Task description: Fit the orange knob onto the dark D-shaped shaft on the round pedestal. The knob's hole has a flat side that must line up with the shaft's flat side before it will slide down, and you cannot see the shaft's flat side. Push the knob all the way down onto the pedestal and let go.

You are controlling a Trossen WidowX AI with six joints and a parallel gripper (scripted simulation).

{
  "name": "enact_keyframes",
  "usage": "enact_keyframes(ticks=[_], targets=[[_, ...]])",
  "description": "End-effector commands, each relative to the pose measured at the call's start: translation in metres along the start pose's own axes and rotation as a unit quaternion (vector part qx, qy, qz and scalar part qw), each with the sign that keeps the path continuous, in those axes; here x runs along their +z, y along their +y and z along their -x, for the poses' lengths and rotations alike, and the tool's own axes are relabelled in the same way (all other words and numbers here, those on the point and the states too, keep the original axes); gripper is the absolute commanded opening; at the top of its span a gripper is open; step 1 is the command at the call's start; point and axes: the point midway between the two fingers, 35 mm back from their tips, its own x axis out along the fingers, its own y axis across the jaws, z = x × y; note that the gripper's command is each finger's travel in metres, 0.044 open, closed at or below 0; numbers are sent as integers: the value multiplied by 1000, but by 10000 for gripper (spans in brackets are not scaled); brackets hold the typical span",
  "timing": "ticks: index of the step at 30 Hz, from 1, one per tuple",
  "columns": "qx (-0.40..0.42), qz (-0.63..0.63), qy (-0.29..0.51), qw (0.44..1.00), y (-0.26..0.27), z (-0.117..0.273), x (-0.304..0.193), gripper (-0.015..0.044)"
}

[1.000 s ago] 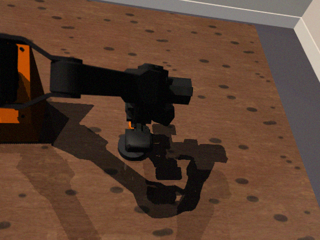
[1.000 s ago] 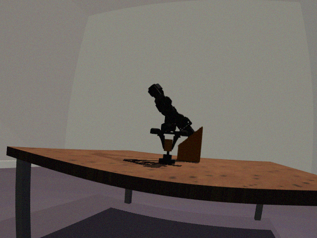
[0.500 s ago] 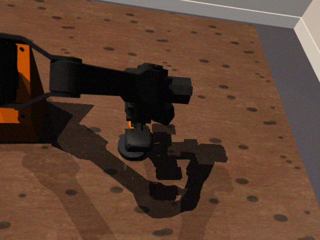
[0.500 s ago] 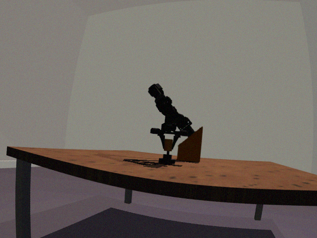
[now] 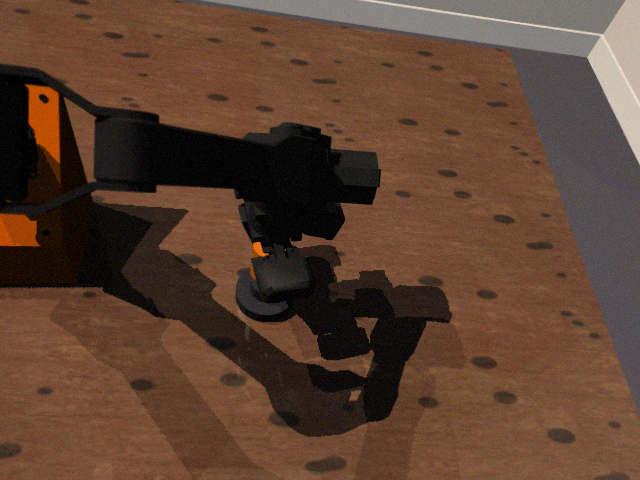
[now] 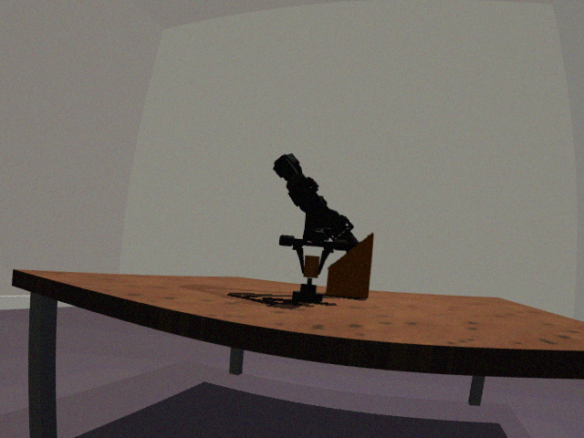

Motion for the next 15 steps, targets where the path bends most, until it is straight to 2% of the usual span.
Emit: enact_keyframes(ticks=[1,15], targets=[[-2,8,-3,1000,0,1,1,0],[-2,8,-3,1000,-3,2,5,0]])
